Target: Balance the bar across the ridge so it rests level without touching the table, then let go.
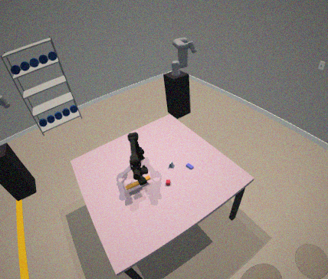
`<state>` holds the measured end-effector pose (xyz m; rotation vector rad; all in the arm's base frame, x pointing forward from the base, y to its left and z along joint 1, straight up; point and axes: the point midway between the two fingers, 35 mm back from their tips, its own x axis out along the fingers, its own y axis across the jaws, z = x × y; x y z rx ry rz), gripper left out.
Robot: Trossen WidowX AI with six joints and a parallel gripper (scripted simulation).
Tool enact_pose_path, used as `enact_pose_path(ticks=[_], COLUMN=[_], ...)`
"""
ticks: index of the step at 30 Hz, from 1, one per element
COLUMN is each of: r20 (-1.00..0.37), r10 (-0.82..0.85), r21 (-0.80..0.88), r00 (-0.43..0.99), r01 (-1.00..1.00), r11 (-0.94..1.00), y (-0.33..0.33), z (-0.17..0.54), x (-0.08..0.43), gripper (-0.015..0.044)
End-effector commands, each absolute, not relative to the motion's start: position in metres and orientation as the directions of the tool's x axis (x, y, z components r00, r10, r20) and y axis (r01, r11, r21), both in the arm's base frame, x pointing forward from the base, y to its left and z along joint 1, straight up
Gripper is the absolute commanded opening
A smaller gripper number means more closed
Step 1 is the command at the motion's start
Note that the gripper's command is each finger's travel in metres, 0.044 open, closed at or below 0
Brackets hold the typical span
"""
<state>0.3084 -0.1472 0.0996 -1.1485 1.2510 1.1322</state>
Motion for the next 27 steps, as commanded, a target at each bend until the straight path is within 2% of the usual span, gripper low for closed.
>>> enact_pose_path(ticks=[1,18,27], r20=[-0.999,-1.0,-1.0], r10=[-0.015,-0.013,-0.011], r21=[-0.029,-0.029,-0.031], r00=[0.028,0.028,0.03], r01=[-0.995,-0.995,-0.985], r11=[0.09,0.091,0.172], y=[-0.147,-0.145,-0.115], z=[0.115,0.15,0.15], x=[0.309,0.305,0.318], gripper=[0.0,0.0,0.0])
